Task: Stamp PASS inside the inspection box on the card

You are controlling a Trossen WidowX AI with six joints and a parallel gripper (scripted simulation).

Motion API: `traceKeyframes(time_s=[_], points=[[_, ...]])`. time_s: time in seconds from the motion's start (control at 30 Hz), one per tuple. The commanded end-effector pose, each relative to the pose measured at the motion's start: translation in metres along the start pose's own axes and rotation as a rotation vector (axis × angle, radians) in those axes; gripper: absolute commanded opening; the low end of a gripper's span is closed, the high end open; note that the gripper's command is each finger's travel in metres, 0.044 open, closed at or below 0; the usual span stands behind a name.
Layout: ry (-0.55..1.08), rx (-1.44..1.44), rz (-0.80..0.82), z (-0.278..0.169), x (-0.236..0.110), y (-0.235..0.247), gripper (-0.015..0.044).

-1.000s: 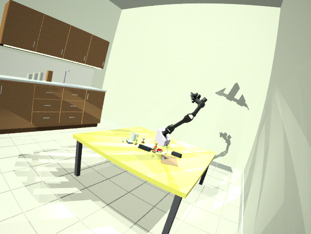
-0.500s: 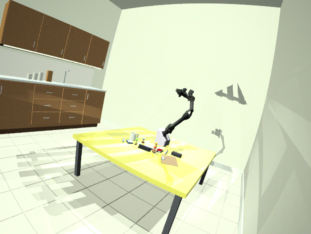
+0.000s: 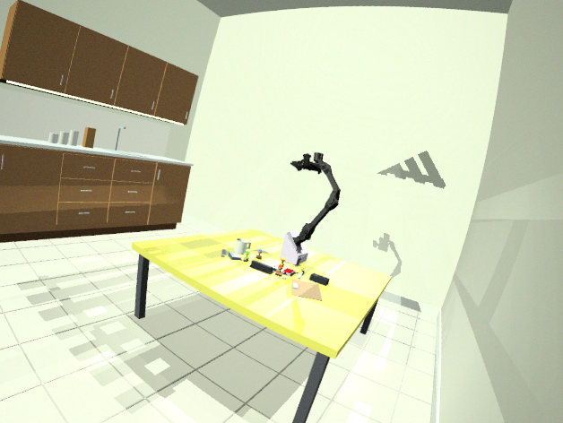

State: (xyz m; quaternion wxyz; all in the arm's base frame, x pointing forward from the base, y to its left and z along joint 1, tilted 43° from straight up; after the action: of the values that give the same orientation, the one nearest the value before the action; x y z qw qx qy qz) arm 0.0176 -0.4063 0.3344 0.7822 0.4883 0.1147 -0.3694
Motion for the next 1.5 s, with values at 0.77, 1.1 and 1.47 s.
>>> traceKeyframes(time_s=[0.77,1.1,1.47], points=[[0.973,-0.455,0.132,-0.260,0.292,0.059,0.0219],[1.333,-0.706,0.209,-0.407,0.326,0.067,0.0219],[1.546,-0.857,0.254,-0.492,0.322,0.055,0.0219]])
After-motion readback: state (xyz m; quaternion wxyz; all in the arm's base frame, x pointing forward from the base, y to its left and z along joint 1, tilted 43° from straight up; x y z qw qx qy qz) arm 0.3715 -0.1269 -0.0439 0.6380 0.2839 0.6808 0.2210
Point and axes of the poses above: the point midway between the two fingers, 35 mm back from their tips, its own x axis out along the fingers, its own y axis across the jaws, z = x × y, the point moved 7 cm from there along -x, back along the fingers, and after that the axes turned 9 degrees about x, right-handed, at the moved point
